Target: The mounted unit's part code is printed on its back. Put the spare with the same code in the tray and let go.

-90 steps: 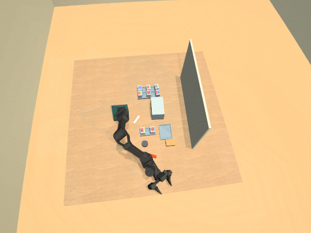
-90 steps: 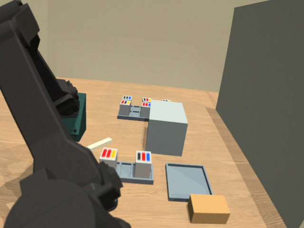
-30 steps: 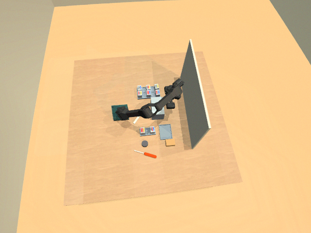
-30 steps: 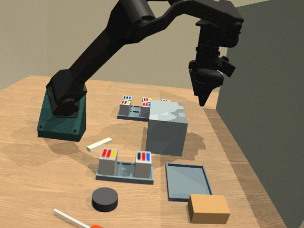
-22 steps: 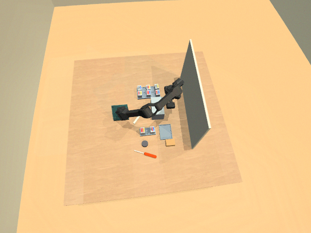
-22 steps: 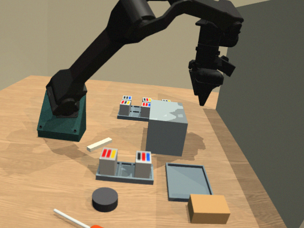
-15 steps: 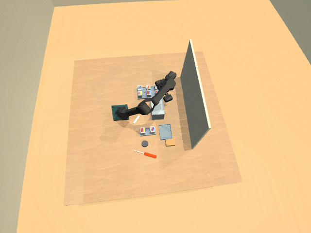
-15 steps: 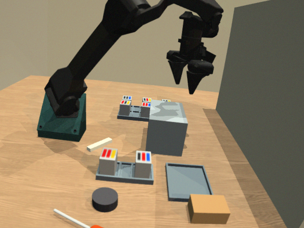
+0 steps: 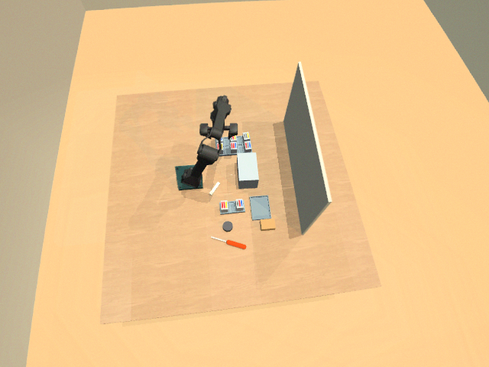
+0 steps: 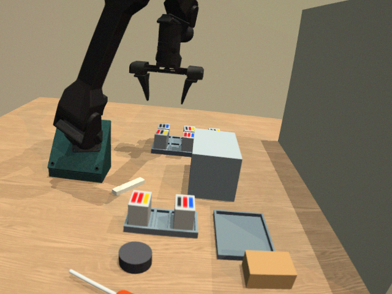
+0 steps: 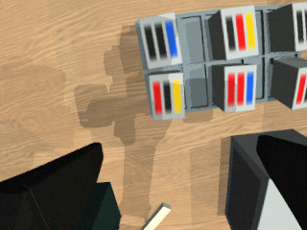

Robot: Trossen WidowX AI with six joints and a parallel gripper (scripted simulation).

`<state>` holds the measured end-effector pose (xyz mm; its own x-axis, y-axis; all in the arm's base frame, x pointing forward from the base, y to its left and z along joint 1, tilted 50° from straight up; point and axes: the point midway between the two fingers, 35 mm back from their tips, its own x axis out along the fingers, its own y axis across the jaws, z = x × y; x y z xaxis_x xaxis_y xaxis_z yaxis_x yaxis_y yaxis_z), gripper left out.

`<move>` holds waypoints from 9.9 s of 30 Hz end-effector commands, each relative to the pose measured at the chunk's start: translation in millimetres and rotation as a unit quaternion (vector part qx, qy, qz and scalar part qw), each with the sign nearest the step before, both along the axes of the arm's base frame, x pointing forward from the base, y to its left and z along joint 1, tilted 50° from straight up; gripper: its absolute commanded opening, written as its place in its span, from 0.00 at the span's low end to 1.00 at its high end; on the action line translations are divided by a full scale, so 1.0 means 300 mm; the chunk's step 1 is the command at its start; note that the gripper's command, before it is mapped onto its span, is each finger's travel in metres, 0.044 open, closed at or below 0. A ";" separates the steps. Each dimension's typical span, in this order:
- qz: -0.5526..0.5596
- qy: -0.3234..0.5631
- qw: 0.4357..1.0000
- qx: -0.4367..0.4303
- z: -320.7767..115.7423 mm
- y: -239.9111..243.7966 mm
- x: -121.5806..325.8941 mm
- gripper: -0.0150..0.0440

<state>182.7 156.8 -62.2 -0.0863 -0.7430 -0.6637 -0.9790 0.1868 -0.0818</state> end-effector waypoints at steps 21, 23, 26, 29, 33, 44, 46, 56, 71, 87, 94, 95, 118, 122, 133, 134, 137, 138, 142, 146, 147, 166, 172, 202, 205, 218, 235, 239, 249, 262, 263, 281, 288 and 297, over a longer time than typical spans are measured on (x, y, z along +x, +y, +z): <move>0.007 0.016 1.000 0.002 -0.135 -0.101 -0.008 0.76; 0.007 0.016 1.000 0.002 -0.143 -0.109 -0.008 0.76; 0.007 0.016 1.000 0.002 -0.155 -0.121 -0.009 0.76; 0.007 0.016 1.000 0.002 -0.167 -0.132 -0.010 0.76; 0.007 0.016 1.000 0.002 -0.182 -0.148 -0.011 0.76; 0.007 0.016 1.000 0.002 -0.224 -0.193 -0.018 0.76; 0.007 0.016 1.000 0.002 -0.231 -0.201 -0.019 0.76; 0.007 0.016 1.000 0.001 -0.265 -0.243 -0.029 0.76; 0.007 0.016 1.000 0.001 -0.298 -0.288 -0.041 0.76; 0.004 0.014 1.000 0.002 -0.298 -0.283 -0.039 0.58; 0.004 0.014 1.000 0.002 -0.298 -0.283 -0.039 0.47; 0.004 0.014 1.000 0.002 -0.298 -0.283 -0.039 0.46; 0.007 0.016 1.000 0.002 -0.148 -0.111 -0.015 0.25; 0.007 0.016 1.000 0.002 -0.122 -0.087 -0.016 0.25; 0.007 0.017 1.000 0.002 -0.026 -0.029 -0.016 0.25; 0.007 0.017 1.000 0.002 -0.023 -0.027 -0.016 0.25; 0.007 0.017 1.000 0.002 -0.021 -0.027 -0.012 0.25; 0.008 0.017 1.000 0.004 -0.015 -0.029 -0.003 0.25; 0.011 0.020 1.000 0.017 0.033 -0.046 0.072 0.25; 0.014 0.020 0.999 0.028 0.086 -0.074 0.148 0.25; 0.012 0.019 0.999 0.030 0.099 -0.083 0.164 0.25; 0.007 0.000 0.999 0.048 0.397 -0.358 0.431 0.25; 0.012 0.000 0.999 0.041 0.510 -0.480 0.481 0.25; 0.007 0.015 1.000 -0.006 0.853 -0.880 0.468 0.25; 0.007 0.015 1.000 -0.006 0.847 -0.886 0.469 0.25; 0.007 0.015 1.000 -0.005 0.824 -0.911 0.471 0.25; 0.007 0.015 1.000 -0.004 0.793 -0.944 0.471 0.25; 0.007 0.015 1.000 -0.003 0.786 -0.952 0.471 0.25; 0.007 0.014 1.000 -0.003 0.769 -0.971 0.470 0.25; 0.007 0.014 1.000 -0.003 0.747 -0.997 0.468 0.25; 0.007 0.014 1.000 -0.003 0.745 -0.999 0.468 0.25; 0.007 0.014 1.000 -0.004 0.715 -1.035 0.462 0.25; 0.007 0.014 1.000 -0.004 0.704 -1.049 0.459 0.25; 0.007 0.014 1.000 -0.005 0.689 -1.067 0.455 0.25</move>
<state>321.1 -161.6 147.4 -0.0908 -0.7483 -0.6571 -0.9824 0.1757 -0.0642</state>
